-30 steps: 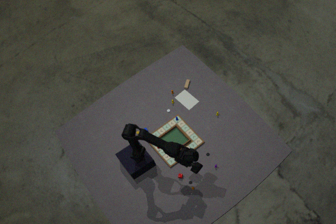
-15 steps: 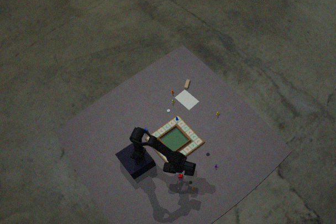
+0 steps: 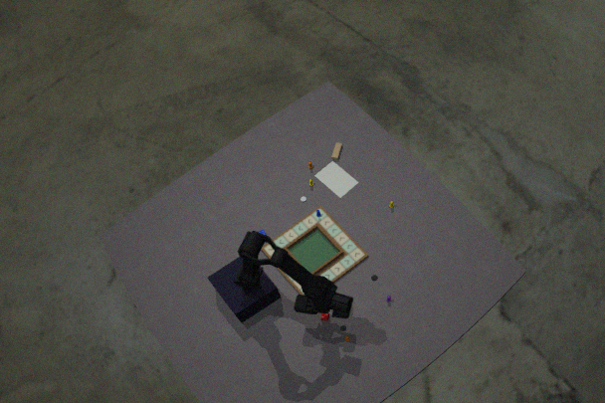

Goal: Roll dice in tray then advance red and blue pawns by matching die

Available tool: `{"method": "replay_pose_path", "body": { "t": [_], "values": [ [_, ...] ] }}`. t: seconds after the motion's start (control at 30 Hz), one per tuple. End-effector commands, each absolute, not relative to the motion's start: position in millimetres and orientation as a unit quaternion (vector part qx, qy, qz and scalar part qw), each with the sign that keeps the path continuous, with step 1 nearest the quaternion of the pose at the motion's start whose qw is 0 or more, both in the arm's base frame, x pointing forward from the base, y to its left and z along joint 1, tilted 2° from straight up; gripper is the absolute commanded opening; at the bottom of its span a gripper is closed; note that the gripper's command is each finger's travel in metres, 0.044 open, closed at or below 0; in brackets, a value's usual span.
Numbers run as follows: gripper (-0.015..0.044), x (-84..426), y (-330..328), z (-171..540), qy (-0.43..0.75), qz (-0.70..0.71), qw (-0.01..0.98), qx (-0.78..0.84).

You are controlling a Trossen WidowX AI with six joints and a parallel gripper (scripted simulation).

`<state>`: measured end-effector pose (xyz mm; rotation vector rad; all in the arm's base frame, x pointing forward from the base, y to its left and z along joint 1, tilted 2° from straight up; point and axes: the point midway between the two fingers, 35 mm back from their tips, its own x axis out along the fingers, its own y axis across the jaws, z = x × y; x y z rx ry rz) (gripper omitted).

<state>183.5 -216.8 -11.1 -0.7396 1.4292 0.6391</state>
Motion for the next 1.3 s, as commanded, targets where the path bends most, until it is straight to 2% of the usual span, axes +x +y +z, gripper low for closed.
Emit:
{"method": "replay_pose_path", "body": {
  "t": [0.0, 0.53, 0.73, 0.97, 1.07, 1.27],
  "values": [
    [0.0275, 182, -217, -19, 0.63, 0.285, 0.645, -0.324],
    [0.0275, 183, -217, -42, 0.63, 0.285, 0.645, -0.324],
    [0.0118, 183, -217, -42, 0.63, 0.285, 0.645, -0.324],
    [0.0071, 183, -217, -42, 0.63, 0.285, 0.645, -0.324],
    [0.0, 185, -219, -39, 0.632, 0.276, 0.649, -0.323],
    [0.0, 191, -221, -3, 0.632, 0.272, 0.65, -0.322]
  ]
}}
